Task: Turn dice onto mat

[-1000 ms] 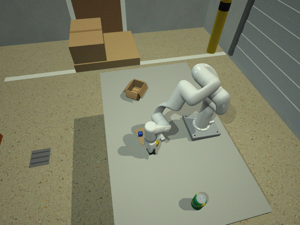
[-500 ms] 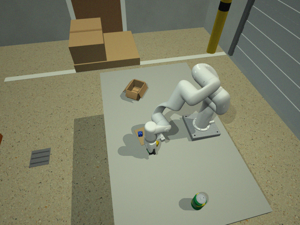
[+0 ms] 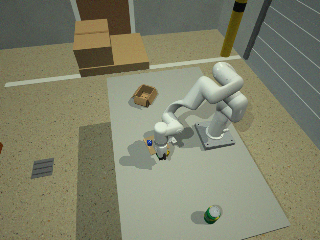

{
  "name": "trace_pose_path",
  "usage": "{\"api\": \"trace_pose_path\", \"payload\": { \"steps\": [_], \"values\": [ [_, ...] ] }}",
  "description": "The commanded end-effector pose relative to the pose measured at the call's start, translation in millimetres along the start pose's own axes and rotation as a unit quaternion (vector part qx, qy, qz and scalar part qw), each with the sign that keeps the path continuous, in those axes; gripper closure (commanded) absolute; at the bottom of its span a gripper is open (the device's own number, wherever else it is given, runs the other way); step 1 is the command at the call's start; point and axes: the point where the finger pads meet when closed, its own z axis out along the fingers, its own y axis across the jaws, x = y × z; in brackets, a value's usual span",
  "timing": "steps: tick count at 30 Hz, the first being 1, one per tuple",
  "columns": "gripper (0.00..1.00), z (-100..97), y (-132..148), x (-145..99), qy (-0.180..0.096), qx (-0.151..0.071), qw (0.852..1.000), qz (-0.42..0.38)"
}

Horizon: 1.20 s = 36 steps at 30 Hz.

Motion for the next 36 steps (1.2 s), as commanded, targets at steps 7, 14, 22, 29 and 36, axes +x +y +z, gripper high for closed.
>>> {"api": "trace_pose_path", "payload": {
  "steps": [7,14,22,29,36],
  "values": [
    [0.73,-35.6,0,1,0.001,0.000,1.000,0.000],
    [0.73,-35.6,0,1,0.001,0.000,1.000,0.000],
    [0.73,-39.8,-54,29,0.000,-0.004,0.998,0.059],
    [0.73,-41.2,-115,77,-0.002,-0.010,0.990,0.138],
    [0.73,-41.0,-122,84,-0.002,-0.010,0.989,0.149]
  ]
}}
